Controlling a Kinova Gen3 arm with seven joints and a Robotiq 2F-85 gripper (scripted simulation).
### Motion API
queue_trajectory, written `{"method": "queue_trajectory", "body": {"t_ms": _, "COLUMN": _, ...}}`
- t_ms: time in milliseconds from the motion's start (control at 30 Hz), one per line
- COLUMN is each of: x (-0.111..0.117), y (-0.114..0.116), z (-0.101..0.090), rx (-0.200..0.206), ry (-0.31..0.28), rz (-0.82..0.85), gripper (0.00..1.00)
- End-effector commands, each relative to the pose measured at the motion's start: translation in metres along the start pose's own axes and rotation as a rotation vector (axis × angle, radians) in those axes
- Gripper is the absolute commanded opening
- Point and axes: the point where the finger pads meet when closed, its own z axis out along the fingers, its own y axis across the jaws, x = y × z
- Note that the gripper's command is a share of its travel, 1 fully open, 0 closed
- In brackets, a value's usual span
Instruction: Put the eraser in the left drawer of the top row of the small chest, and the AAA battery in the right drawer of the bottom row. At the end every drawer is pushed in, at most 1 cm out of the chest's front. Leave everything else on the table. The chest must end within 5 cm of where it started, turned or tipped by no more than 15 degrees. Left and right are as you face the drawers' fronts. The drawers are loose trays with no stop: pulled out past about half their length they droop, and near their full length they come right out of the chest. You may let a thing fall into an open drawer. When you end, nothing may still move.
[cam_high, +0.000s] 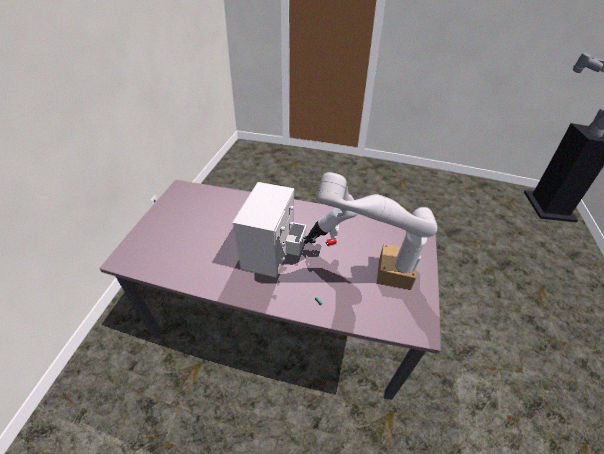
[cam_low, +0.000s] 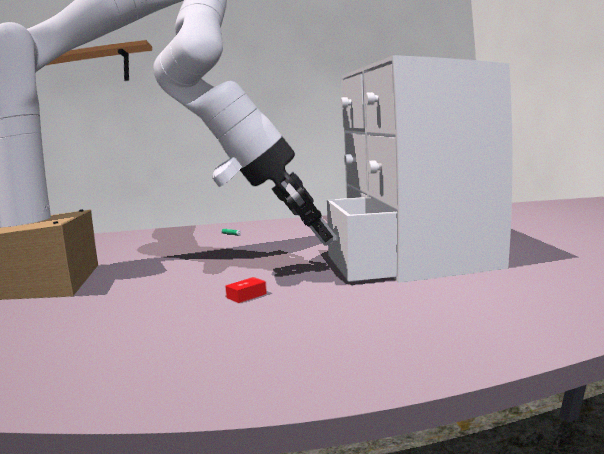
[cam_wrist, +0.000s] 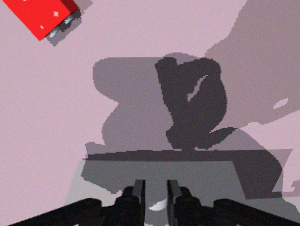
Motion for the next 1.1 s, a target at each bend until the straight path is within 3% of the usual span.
{"method": "queue_trajectory", "body": {"t_ms": 0, "x": 0.0004, "y": -0.0002, "z": -0.0003, "rx": 0.001, "ry": 0.001, "rz": 0.000, "gripper": 0.13}}
{"method": "queue_trajectory", "body": {"t_ms": 433, "x": 0.0004, "y": -0.0002, "z": -0.0003, "rx": 0.001, "ry": 0.001, "rz": 0.000, "gripper": 0.13}}
{"method": "queue_trajectory", "body": {"t_ms": 800, "x": 0.0004, "y": -0.0002, "z": -0.0003, "rx": 0.001, "ry": 0.001, "rz": 0.000, "gripper": 0.33}}
{"method": "queue_trajectory", "body": {"t_ms": 1067, "x": 0.0020, "y": -0.0002, "z": -0.0013, "rx": 0.001, "ry": 0.001, "rz": 0.000, "gripper": 0.33}}
